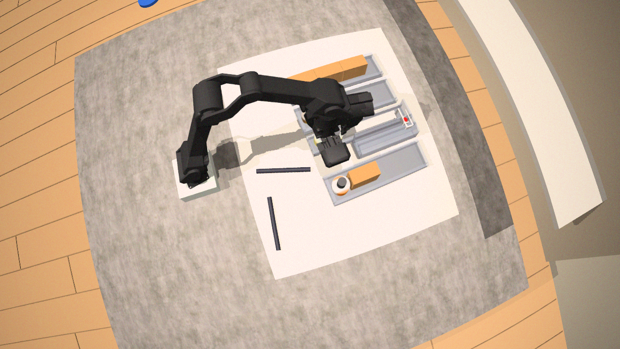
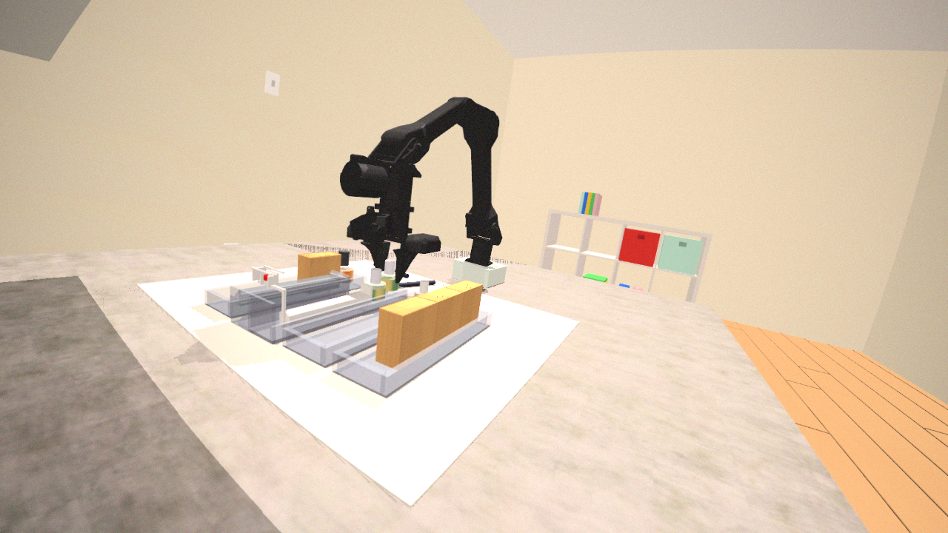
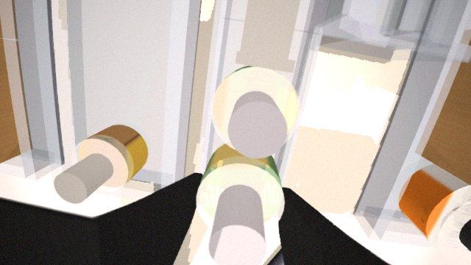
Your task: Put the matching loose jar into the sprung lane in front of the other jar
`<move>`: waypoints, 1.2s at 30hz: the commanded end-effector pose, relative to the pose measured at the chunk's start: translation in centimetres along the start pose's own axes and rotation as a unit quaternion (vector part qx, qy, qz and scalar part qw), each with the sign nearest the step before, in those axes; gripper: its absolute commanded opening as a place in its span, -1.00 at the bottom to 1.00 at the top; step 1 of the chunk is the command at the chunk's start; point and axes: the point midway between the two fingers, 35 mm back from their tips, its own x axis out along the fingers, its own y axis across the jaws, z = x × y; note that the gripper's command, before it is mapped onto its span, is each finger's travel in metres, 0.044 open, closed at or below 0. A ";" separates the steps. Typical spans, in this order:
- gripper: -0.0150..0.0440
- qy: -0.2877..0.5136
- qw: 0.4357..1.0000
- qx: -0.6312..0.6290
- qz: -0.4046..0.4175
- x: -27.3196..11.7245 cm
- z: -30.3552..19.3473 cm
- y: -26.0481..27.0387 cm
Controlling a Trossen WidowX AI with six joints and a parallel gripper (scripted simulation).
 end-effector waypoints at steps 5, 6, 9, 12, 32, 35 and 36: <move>-0.49 -0.012 1.000 0.001 0.000 0.0 0.6 0.0; -0.49 -0.012 1.000 0.001 0.000 0.1 0.6 0.0; -0.49 -0.012 1.000 0.001 0.000 0.2 0.5 0.0; -0.49 -0.012 1.000 0.001 0.000 0.2 0.5 0.0; -0.49 -0.012 1.000 0.001 0.000 0.8 0.4 0.0; -0.49 -0.012 1.000 0.001 0.000 0.9 0.4 0.0; -0.49 -0.012 1.000 0.001 0.000 1.0 0.4 0.0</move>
